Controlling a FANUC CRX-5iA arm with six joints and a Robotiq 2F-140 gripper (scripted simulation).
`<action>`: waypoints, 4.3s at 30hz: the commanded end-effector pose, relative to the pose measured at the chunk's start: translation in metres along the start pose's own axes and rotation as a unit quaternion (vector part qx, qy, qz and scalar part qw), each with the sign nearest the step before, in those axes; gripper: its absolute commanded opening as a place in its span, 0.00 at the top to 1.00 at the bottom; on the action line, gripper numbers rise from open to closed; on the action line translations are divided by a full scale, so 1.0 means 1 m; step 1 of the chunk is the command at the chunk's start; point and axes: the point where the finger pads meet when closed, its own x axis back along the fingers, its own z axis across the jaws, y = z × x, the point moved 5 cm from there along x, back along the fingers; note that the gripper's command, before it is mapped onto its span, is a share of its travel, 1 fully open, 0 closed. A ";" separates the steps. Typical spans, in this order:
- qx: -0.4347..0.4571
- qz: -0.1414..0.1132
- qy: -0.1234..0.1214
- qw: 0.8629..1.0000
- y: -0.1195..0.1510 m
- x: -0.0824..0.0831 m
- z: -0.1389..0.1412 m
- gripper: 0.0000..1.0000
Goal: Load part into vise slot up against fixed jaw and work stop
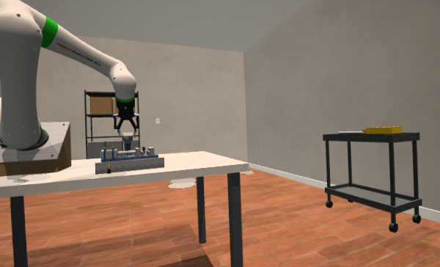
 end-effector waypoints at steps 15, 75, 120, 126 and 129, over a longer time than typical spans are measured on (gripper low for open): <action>0.000 0.000 0.000 1.000 0.000 0.000 0.000 0.49; 0.000 0.000 0.000 1.000 -0.002 -0.002 0.000 0.49; 0.000 0.050 0.000 0.999 0.005 -0.003 0.000 0.49; 0.000 0.067 0.000 0.998 0.008 -0.003 0.000 0.49; 0.000 0.070 0.000 0.998 0.008 -0.004 0.000 0.49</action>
